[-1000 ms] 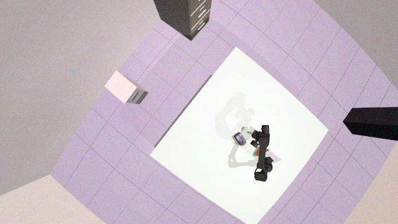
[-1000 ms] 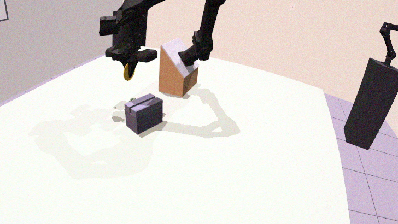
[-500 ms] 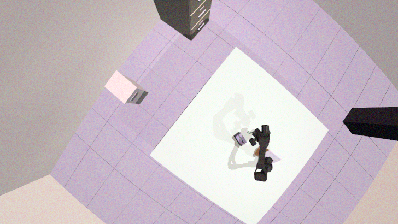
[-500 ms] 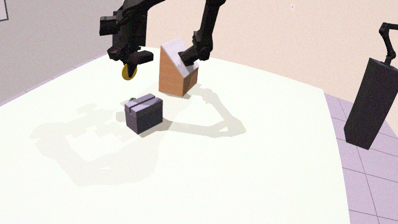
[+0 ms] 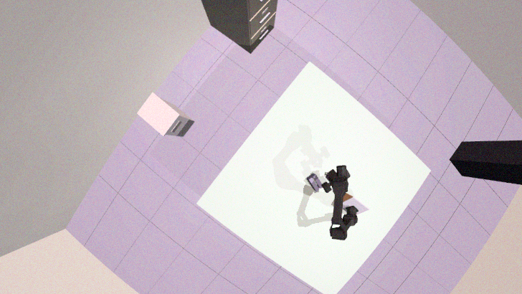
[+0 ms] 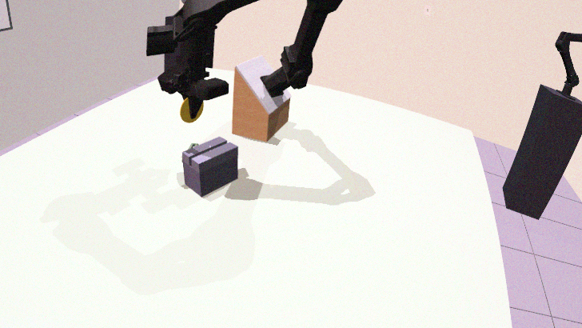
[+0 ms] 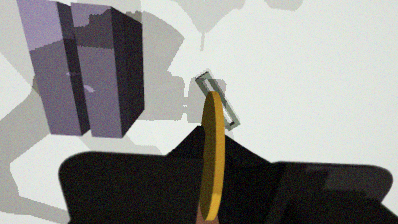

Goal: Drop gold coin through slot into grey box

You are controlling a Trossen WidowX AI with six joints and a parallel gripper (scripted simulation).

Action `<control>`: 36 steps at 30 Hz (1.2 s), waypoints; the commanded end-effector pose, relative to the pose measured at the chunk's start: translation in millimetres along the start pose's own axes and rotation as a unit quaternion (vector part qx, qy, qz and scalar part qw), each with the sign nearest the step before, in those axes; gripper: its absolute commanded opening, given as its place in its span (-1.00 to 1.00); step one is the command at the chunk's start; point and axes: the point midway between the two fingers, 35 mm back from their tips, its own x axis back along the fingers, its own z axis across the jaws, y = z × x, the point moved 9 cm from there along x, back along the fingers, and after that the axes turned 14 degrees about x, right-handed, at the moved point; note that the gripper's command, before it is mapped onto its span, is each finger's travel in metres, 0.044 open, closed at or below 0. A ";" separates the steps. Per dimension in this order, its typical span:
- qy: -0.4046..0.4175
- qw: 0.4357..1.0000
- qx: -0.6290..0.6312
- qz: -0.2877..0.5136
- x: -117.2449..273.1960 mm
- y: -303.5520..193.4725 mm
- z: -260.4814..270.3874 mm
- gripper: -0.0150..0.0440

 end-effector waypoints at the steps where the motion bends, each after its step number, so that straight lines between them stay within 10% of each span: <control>1: -0.002 1.000 0.002 -0.006 3.9 6.6 8.1 -0.49; 36: 0.005 1.000 0.004 -0.005 2.1 43.1 85.4 -0.49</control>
